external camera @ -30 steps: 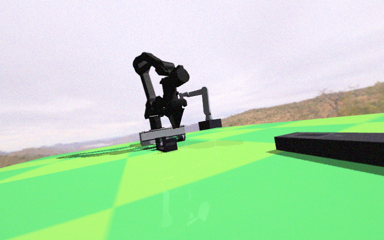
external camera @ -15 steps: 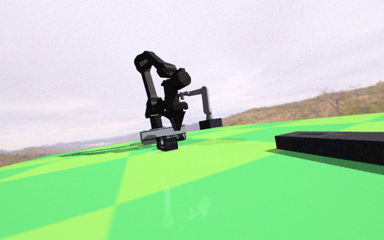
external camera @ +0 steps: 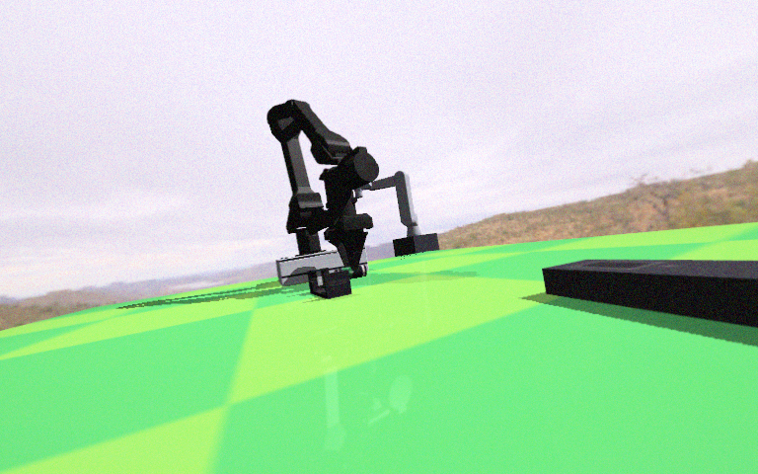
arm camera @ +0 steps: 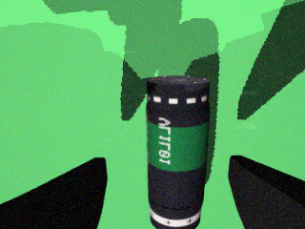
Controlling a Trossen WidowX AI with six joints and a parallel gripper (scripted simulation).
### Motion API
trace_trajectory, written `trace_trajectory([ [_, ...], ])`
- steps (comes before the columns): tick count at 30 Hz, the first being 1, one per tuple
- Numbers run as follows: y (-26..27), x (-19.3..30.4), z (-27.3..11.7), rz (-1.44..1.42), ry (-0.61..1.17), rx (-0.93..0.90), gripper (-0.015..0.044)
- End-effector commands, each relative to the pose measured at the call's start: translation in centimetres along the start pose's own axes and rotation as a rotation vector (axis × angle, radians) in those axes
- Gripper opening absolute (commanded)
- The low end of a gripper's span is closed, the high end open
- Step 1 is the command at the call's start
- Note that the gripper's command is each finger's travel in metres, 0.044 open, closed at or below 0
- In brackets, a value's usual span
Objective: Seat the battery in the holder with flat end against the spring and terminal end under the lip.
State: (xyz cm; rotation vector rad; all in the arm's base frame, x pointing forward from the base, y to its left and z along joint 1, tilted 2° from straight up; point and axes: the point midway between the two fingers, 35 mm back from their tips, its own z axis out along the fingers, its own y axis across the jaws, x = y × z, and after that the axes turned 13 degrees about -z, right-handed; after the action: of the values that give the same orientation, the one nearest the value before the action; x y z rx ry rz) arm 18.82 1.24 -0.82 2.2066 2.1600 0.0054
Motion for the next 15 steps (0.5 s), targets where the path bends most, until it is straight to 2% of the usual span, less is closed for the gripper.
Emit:
trace_trajectory([
  [1, -0.32, -0.08, 0.87, -0.002, -0.004, 0.012, 0.0245],
  [7, -0.42, -0.10, 1.53, -0.002, -0.004, 0.012, 0.0245],
  [11, -0.42, -0.10, 1.53, -0.002, -0.004, 0.012, 0.0140],
  [15, -0.42, -0.10, 1.53, -0.002, -0.004, 0.012, 0.0113],
])
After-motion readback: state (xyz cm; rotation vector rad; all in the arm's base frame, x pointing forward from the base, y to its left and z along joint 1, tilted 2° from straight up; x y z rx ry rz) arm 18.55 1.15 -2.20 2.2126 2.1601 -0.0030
